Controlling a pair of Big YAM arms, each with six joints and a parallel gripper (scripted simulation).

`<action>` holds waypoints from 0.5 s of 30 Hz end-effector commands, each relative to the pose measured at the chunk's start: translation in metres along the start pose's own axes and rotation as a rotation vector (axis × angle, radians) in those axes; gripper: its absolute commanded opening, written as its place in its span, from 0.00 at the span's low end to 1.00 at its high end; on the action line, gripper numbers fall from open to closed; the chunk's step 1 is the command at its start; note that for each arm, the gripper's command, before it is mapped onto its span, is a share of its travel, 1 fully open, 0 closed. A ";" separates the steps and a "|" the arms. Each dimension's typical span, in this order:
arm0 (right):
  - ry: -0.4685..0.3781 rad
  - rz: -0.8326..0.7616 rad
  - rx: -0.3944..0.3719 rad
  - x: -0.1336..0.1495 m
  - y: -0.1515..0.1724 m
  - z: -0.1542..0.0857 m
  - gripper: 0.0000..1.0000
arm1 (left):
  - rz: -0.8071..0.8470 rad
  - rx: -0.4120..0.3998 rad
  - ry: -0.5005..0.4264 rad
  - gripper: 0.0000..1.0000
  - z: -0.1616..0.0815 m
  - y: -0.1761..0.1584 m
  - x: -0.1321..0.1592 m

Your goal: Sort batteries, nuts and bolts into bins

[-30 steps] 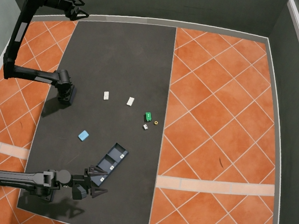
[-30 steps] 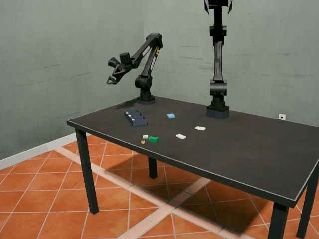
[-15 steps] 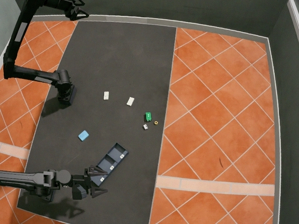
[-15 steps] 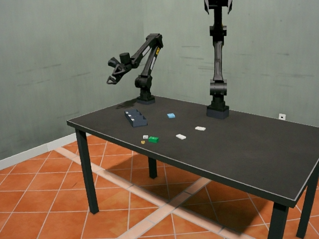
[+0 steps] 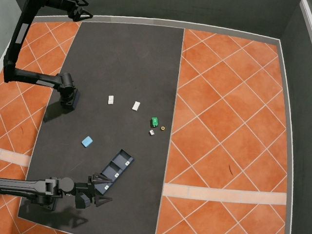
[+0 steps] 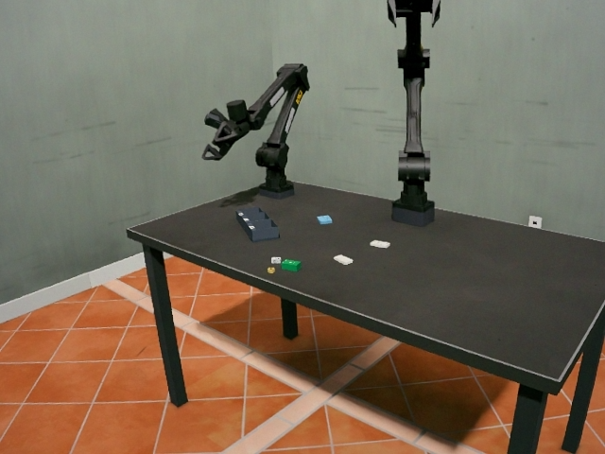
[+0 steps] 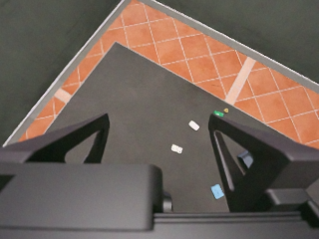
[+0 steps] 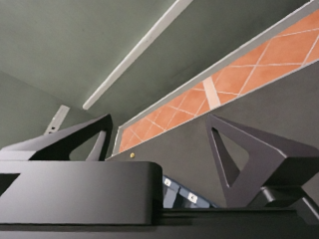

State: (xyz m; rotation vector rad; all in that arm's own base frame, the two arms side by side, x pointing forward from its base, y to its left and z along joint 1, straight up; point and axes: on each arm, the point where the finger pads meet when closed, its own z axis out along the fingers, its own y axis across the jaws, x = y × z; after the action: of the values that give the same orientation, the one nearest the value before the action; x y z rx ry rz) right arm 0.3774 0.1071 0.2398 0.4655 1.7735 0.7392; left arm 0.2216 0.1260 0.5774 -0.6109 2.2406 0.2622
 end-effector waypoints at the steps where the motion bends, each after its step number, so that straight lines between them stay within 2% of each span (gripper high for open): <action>1: 0.000 0.000 0.000 0.000 0.000 0.000 1.00 | 0.009 0.001 -0.053 1.00 -0.026 0.001 -0.011; 10: 0.000 0.000 0.000 0.000 0.000 0.000 1.00 | 0.009 0.001 -0.053 1.00 -0.026 0.001 -0.011; 15: -0.009 0.000 -0.009 0.027 -0.027 0.010 1.00 | 0.009 0.001 -0.053 1.00 -0.026 0.001 -0.011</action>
State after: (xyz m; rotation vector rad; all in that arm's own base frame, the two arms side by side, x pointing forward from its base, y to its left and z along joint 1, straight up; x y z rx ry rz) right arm 0.3782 0.1073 0.2278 0.4596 1.7487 0.7486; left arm 0.2216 0.1260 0.5774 -0.6109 2.2406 0.2622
